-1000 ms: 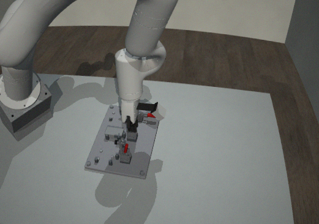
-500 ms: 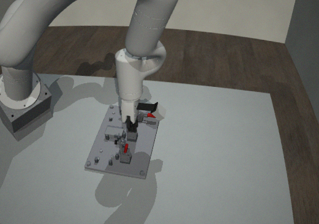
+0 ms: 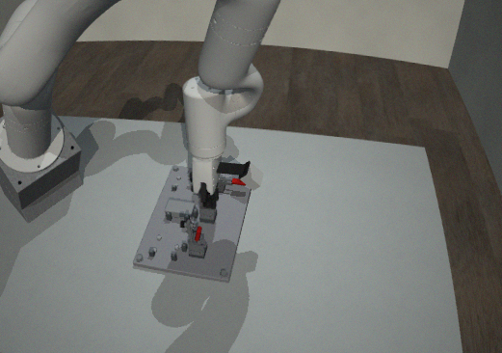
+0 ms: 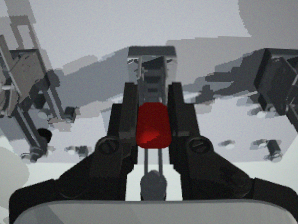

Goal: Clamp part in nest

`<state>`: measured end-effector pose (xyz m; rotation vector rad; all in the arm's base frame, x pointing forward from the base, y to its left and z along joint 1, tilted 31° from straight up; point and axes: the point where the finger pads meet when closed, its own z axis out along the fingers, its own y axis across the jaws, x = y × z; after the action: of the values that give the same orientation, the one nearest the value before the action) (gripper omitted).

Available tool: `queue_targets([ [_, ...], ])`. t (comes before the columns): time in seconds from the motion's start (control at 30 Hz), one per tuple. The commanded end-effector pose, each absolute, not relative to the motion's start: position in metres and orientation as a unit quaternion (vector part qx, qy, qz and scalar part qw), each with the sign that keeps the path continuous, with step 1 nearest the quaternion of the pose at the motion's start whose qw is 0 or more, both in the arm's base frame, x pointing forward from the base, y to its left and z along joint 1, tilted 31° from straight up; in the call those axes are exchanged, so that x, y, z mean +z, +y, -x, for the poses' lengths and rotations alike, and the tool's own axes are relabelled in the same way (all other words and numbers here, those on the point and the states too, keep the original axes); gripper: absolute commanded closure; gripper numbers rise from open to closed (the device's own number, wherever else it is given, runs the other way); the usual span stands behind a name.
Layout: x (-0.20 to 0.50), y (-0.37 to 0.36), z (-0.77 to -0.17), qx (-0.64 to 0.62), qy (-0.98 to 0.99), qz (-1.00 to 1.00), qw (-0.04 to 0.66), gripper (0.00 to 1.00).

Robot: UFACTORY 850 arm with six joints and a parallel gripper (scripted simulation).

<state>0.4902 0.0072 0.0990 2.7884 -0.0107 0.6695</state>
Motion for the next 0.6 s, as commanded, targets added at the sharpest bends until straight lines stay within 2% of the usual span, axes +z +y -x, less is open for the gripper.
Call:
queue_targets([
  [0.0, 0.101, 0.008, -0.492, 0.232, -0.004, -0.963, 0.136, 1.00],
  [0.57, 0.105, 0.008, -0.504, 0.232, -0.004, -0.963, 0.136, 1.00],
])
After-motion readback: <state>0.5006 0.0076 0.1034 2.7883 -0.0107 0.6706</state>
